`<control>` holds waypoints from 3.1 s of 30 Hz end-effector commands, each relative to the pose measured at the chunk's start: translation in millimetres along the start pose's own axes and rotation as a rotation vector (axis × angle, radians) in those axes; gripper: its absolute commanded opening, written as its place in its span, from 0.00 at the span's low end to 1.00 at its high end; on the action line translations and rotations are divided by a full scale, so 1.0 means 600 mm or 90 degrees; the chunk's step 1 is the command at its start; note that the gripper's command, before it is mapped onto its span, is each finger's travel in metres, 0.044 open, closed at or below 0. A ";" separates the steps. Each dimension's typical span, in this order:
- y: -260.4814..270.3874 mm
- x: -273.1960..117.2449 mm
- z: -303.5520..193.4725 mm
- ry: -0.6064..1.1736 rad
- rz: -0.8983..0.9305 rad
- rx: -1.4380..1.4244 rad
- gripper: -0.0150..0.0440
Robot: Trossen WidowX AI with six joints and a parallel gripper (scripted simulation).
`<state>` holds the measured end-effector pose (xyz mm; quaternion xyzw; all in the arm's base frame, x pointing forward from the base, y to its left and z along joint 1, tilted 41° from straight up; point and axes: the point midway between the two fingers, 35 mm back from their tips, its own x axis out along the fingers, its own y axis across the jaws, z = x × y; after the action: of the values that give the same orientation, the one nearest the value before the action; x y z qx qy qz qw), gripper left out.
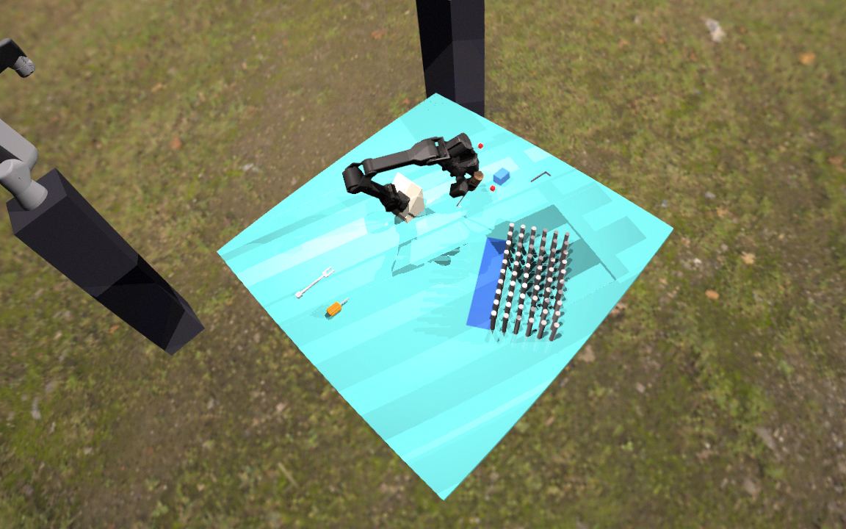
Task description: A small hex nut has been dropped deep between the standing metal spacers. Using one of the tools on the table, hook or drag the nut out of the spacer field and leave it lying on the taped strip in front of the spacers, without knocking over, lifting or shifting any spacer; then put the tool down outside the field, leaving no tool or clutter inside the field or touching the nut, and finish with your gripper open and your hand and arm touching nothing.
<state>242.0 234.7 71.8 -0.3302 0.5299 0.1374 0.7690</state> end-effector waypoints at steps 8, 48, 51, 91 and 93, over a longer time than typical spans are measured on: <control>-0.048 -0.012 -0.005 -0.008 -0.014 0.248 0.25; -0.203 -0.054 -0.058 -0.073 -0.051 1.128 0.25; -0.213 -0.058 -0.064 -0.081 -0.052 1.194 0.25; -0.316 -0.097 -0.144 -0.224 -0.030 1.941 0.25; -0.317 -0.093 -0.145 -0.223 -0.030 1.942 0.25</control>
<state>262.4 45.6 173.4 0.7553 0.0671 -0.4956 0.4236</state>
